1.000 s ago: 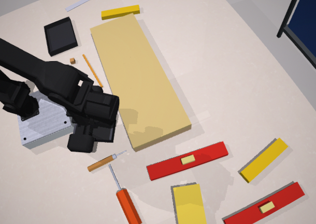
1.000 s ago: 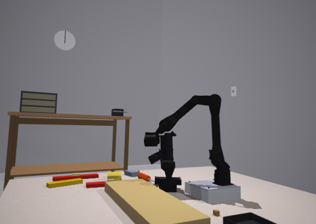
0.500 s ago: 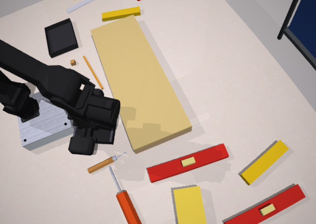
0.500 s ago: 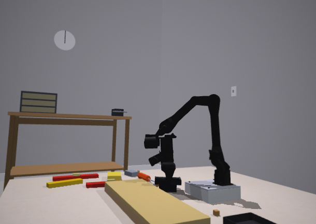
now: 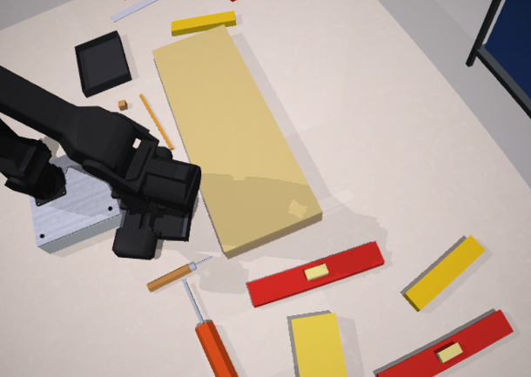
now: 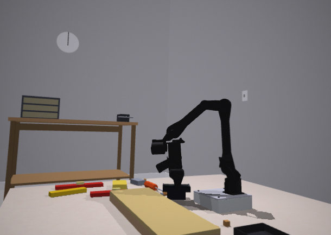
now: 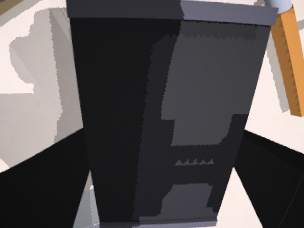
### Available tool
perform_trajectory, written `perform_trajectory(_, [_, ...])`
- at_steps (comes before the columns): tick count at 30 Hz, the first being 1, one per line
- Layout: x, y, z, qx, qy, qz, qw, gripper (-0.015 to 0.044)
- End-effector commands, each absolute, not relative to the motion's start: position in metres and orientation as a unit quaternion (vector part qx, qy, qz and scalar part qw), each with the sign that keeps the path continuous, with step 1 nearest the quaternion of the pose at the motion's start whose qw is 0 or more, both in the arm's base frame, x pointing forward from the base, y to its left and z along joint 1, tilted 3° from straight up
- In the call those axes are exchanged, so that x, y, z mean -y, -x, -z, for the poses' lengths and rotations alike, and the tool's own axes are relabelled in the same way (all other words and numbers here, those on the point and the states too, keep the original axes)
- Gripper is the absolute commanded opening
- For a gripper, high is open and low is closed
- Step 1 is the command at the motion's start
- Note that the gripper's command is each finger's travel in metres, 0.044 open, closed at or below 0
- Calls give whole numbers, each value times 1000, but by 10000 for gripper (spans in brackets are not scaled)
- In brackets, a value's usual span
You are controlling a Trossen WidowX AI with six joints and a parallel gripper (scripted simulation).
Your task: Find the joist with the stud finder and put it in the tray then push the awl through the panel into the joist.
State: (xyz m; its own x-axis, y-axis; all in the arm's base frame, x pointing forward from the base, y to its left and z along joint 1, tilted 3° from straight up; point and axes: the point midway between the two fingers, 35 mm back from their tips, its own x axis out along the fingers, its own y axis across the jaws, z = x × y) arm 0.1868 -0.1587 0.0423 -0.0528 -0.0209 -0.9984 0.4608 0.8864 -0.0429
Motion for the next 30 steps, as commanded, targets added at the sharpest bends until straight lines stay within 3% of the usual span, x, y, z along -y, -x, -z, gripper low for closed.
perform_trajectory(1, [160,-188,-52,-699,-155,183,674,0])
perform_trajectory(30, [194,-168,-70,-702,-149,190,671,0])
